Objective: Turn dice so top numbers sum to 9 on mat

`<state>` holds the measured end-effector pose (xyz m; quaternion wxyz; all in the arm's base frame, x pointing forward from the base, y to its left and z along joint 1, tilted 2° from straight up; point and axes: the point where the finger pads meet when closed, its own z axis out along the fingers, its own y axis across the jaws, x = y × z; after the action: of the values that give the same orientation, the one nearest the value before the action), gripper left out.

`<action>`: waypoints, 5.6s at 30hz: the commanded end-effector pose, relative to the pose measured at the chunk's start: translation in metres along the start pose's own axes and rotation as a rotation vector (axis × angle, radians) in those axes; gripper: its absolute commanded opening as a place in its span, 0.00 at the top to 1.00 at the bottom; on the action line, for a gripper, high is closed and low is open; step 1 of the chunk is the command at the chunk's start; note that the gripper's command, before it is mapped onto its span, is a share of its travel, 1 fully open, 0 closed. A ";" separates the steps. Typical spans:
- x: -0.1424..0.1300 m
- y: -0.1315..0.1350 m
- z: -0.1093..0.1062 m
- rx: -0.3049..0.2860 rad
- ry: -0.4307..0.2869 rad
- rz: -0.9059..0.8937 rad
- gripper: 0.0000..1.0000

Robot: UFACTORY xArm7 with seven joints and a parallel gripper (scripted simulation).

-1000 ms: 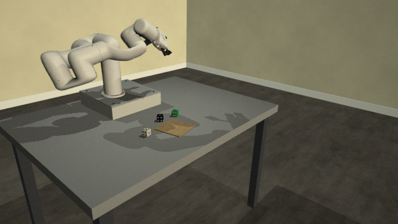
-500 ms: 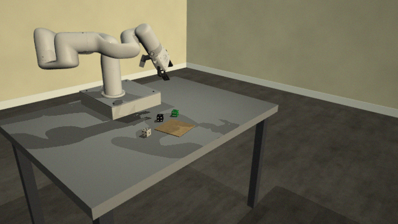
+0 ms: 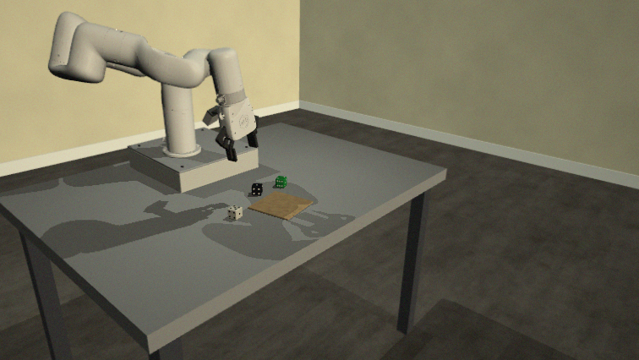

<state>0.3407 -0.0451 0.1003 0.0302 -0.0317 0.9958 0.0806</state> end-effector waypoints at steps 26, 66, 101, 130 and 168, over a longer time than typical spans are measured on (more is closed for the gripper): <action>-0.001 -0.084 -0.008 0.185 0.027 0.147 0.00; 0.001 -0.103 0.089 0.185 0.027 0.147 0.00; 0.010 -0.075 0.094 0.185 0.027 0.147 0.00; 0.055 0.054 0.116 0.185 0.027 0.147 0.00; 0.055 0.054 0.116 0.185 0.027 0.147 0.00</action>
<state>0.2877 0.0236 -0.0095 0.0125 0.0434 0.9989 -0.0098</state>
